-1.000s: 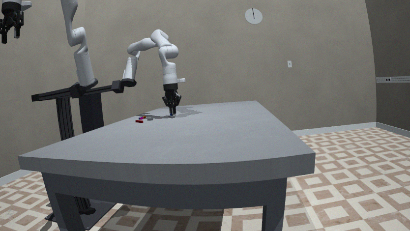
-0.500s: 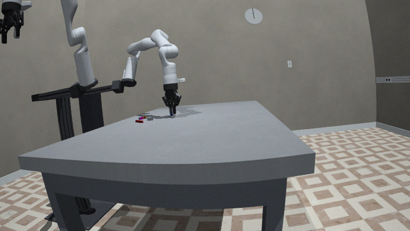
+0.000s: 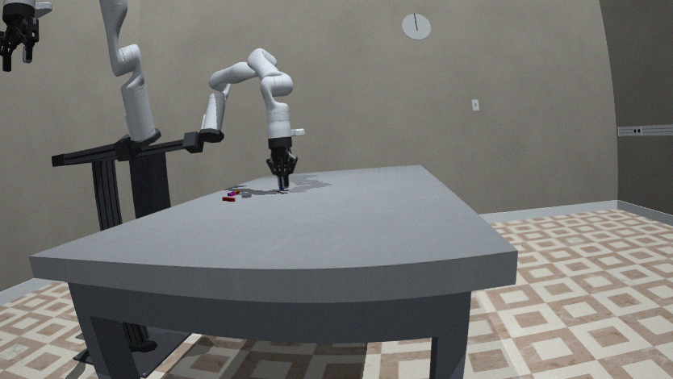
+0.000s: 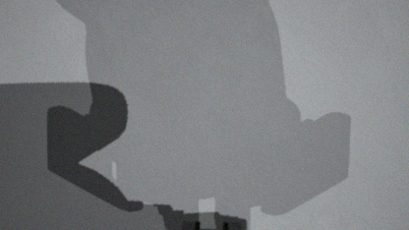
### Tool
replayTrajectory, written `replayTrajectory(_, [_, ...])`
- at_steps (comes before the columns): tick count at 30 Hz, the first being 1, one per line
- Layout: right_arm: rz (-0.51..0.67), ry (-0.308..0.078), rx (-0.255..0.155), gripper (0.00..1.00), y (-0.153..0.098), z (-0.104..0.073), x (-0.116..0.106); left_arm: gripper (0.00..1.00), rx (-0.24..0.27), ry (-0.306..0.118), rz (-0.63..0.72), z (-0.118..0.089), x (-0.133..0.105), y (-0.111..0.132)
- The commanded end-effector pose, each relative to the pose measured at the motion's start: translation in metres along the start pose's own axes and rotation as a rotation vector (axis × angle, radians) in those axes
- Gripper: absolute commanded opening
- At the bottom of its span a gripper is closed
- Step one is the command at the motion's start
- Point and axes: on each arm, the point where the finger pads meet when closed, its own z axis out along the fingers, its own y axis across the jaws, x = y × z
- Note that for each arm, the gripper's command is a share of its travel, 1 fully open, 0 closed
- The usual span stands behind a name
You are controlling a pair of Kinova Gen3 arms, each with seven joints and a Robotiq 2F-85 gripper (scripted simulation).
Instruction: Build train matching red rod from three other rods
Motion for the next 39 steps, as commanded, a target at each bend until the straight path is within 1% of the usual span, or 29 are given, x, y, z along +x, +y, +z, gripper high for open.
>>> replayTrajectory(1, [0.0, -0.001, 0.0, 1.0, -0.0001, -0.0005, -0.0003, 0.175, -0.002, 0.0, 0.0, 0.0004, -0.0001, 0.0011])
replayTrajectory(15, [0.0, -0.001, 0.0, 1.0, -0.0001, -0.0005, -0.0003, 0.175, -0.002, 0.0, 0.0, 0.0092, -0.0001, 0.0011])
replayTrajectory(39, [0.0, -0.001, 0.0, 1.0, -0.0001, -0.0005, -0.0003, 0.175, -0.002, 0.0, 0.0, 0.0096, -0.0001, 0.0011])
